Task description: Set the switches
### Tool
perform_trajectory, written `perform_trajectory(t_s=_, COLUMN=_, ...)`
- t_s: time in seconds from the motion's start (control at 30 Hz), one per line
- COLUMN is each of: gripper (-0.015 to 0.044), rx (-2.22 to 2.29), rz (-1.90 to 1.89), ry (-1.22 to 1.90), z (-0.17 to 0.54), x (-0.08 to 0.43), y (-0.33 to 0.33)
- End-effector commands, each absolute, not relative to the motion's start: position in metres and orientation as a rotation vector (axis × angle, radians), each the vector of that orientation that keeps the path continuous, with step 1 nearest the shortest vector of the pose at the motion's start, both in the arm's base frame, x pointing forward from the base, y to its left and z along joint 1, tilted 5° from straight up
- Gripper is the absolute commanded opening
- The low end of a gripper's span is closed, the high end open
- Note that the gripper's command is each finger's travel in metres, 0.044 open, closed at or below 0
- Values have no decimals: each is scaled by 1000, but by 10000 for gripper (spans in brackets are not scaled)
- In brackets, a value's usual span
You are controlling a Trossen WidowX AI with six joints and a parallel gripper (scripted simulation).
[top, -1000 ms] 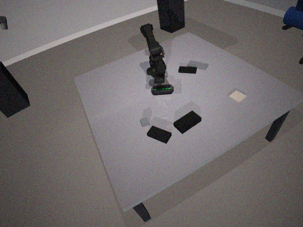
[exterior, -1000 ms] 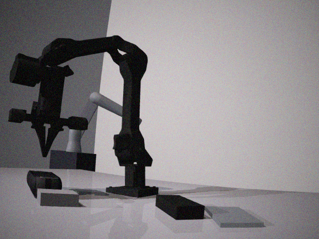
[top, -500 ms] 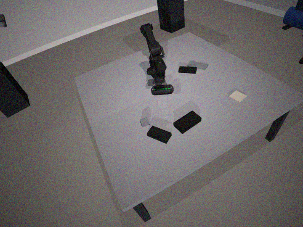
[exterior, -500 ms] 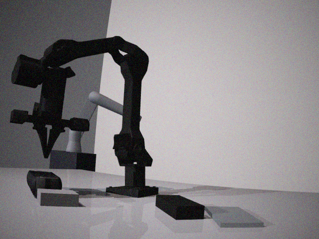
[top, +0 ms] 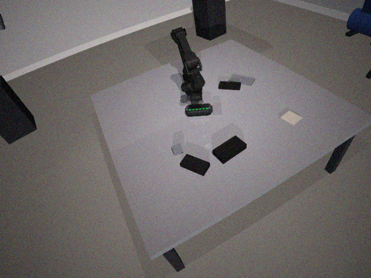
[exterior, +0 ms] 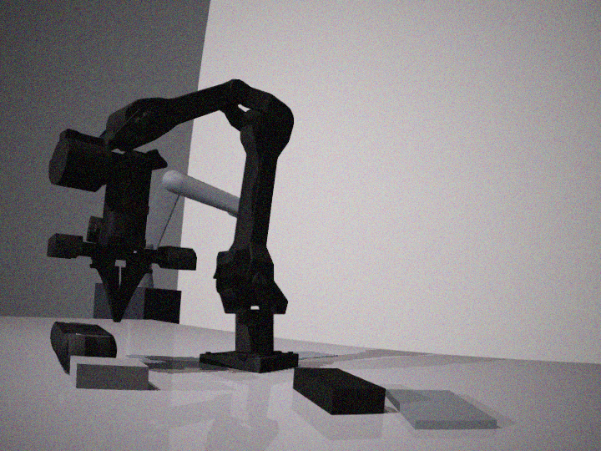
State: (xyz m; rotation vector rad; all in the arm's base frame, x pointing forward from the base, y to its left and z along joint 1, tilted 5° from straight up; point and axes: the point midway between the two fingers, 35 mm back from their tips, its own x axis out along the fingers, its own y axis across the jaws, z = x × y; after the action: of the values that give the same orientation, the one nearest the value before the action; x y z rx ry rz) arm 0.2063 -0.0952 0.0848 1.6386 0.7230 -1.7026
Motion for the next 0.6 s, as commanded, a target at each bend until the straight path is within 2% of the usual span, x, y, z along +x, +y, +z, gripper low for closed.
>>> perform_trajectory(t_s=0.0, gripper=0, rx=1639, rz=-1703, ry=721, z=85, x=206, y=-95)
perform_trajectory(t_s=0.13, gripper=0, rx=1639, rz=-1702, ry=723, z=85, x=206, y=-95)
perform_trajectory(t_s=0.47, gripper=263, rx=1639, rz=-1702, ry=723, z=135, x=206, y=-91)
perform_trajectory(t_s=0.57, gripper=184, rx=1639, rz=-1702, ry=723, z=135, x=206, y=-91)
